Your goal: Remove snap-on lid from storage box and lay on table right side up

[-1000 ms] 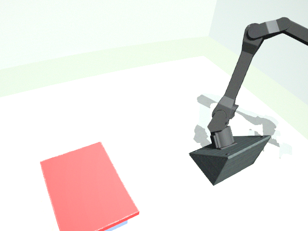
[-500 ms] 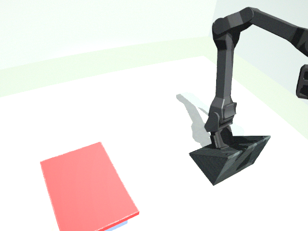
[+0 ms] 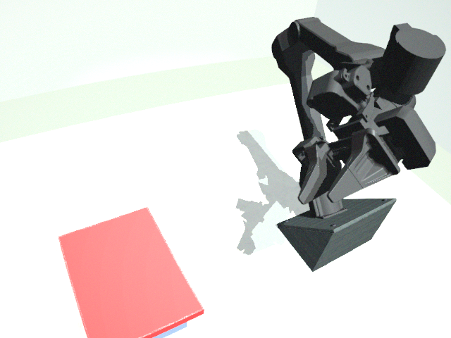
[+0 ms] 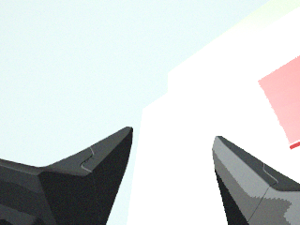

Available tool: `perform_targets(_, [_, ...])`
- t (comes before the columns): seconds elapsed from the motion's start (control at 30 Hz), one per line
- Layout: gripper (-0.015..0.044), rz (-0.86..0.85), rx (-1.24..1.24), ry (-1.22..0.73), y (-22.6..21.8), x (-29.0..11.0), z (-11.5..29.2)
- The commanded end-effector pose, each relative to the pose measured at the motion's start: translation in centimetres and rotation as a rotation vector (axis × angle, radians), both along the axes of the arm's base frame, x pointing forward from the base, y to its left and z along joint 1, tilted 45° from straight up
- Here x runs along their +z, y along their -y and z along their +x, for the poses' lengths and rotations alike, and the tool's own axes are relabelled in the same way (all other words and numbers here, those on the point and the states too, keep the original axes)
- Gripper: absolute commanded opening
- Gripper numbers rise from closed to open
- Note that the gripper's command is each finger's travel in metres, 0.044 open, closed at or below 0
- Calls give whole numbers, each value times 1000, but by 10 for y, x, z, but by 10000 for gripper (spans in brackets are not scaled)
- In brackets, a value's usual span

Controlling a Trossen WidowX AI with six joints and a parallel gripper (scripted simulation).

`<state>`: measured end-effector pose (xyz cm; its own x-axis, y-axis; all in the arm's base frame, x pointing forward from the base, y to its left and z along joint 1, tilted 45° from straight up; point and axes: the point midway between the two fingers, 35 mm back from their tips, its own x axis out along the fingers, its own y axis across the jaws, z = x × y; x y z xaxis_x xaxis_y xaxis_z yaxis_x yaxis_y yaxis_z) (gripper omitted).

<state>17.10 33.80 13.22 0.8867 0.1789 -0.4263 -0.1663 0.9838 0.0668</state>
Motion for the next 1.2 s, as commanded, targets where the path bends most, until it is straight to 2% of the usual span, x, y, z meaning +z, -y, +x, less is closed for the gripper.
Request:
perform_targets(0.0, [235,132,-202,-32,50,2,43])
perform_targets(0.1, [235,244,-367,-43,93,3,69])
perform_targets(0.17, [235,270,-404,-43,103,3,74])
perform_targets(0.4, [235,524,-760,-14,202,0,104])
perform_targets(0.8, [235,531,-770,-13,206,-2,105])
perform_targets(0.97, [235,531,-770,-13,242,-39,113])
perform_targets(1.17, [235,531,-769,-11,248,-44,113])
